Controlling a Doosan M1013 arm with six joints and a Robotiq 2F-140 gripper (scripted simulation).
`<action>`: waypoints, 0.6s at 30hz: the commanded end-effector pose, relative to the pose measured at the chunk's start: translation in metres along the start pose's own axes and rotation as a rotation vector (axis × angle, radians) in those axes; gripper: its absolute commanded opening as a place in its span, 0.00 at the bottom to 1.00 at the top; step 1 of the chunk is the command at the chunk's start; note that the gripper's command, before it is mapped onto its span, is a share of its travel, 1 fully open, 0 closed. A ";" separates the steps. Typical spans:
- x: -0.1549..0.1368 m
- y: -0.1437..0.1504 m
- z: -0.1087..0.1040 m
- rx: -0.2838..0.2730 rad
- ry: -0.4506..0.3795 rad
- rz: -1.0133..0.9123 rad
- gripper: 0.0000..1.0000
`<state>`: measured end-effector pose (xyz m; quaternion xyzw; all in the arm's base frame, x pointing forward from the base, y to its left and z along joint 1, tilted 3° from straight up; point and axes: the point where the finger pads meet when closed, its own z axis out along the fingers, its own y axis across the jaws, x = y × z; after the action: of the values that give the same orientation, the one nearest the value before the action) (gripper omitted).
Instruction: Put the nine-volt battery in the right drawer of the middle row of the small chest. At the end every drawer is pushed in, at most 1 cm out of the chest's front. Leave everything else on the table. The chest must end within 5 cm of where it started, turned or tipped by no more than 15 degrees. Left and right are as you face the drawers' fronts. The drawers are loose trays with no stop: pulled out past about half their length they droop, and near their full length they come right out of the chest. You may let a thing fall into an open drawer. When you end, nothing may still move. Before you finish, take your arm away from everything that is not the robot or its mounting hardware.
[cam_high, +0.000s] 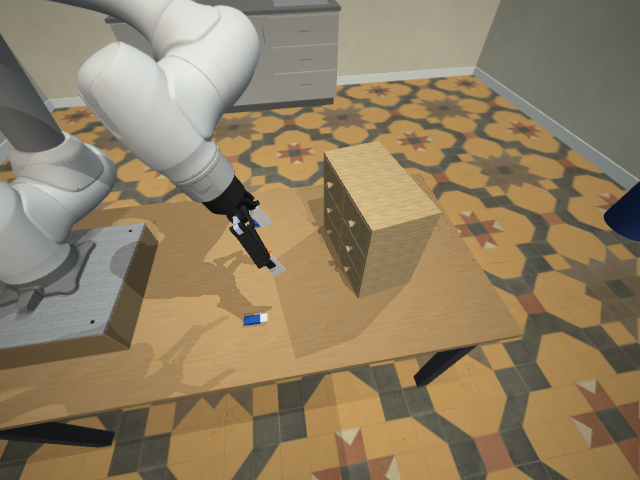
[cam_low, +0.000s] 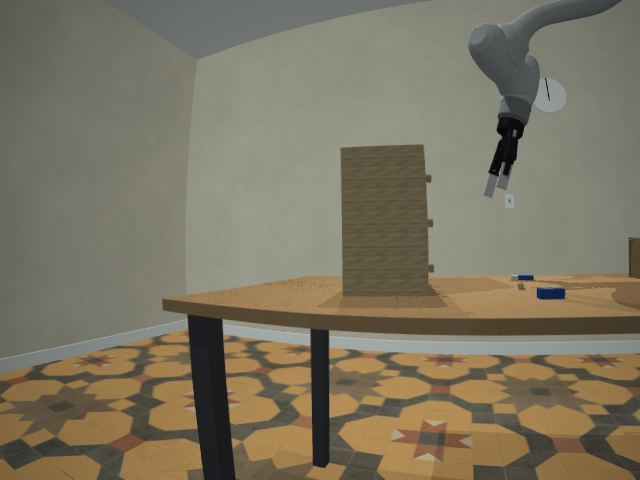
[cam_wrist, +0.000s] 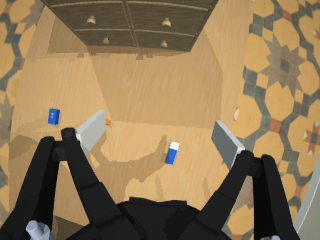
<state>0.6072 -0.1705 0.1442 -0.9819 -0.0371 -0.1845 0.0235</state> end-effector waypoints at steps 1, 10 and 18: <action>0.005 -0.002 0.010 0.012 0.096 -0.005 1.00; 0.012 -0.002 0.024 0.013 0.227 -0.004 1.00; 0.017 -0.002 0.036 0.013 0.343 -0.004 1.00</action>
<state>0.6321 -0.1669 0.1206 -0.9482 -0.0313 -0.3147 0.0280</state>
